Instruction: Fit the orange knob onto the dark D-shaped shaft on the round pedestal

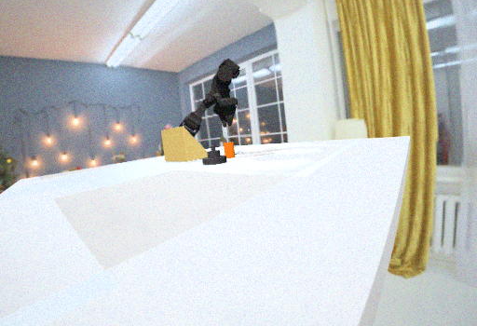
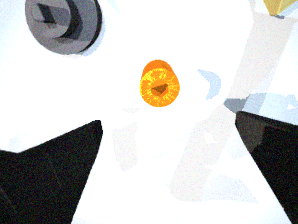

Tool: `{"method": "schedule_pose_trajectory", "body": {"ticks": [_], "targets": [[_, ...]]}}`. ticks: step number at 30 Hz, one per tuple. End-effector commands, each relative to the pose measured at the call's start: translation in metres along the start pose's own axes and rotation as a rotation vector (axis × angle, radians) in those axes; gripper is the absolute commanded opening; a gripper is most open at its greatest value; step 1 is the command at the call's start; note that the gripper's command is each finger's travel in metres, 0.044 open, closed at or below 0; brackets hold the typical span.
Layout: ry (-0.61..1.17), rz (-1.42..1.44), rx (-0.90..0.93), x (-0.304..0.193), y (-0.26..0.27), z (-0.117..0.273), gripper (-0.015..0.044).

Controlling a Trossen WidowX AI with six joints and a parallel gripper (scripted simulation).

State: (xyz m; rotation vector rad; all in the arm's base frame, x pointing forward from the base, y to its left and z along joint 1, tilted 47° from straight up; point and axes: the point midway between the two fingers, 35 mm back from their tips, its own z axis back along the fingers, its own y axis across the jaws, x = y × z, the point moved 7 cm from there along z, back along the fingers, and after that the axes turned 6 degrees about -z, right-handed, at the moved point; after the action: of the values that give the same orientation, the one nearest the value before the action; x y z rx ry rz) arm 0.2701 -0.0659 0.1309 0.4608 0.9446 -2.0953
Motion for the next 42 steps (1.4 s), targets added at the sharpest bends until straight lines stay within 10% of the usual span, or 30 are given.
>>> {"method": "schedule_pose_trajectory", "body": {"ticks": [1,8,32,42], "targets": [[-0.037,-0.007,0.021,-0.0016,0.001,0.0015,0.044],[-0.038,0.059,0.02,-0.0016,0.001,0.0015,0.044],[-0.044,2.047,-0.025,-0.0016,0.001,0.0009,0.044],[-0.044,2.093,-0.026,-0.0016,0.001,0.0009,0.044]]}}
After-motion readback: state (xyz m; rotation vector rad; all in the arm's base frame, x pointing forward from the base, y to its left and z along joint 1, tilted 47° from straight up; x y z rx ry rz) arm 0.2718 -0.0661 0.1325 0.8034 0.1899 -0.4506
